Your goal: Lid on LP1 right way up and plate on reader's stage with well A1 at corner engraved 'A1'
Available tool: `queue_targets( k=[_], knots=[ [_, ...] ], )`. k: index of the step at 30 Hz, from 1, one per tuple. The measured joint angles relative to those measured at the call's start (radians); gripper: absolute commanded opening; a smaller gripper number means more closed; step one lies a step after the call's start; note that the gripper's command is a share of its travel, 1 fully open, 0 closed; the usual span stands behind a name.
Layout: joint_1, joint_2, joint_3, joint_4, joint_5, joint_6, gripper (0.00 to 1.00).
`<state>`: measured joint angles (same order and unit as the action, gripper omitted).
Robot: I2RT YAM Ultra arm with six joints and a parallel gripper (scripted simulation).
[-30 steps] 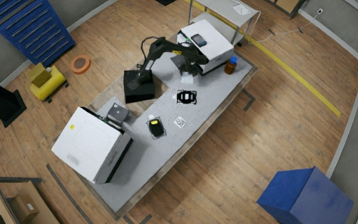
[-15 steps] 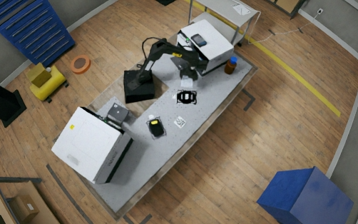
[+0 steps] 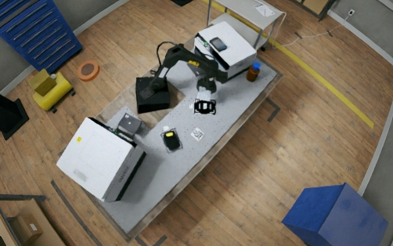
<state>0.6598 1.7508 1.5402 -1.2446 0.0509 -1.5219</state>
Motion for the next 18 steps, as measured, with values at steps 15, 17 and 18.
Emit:
queue_targets(
  k=[15,17,18],
  knots=[
    [-0.105,0.008,0.000,-0.006,-0.013,0.004,0.86],
    [-0.121,0.014,-0.001,-0.008,-0.015,0.009,0.86],
    [-0.130,0.016,-0.001,-0.008,-0.016,0.009,0.86]
  ],
)
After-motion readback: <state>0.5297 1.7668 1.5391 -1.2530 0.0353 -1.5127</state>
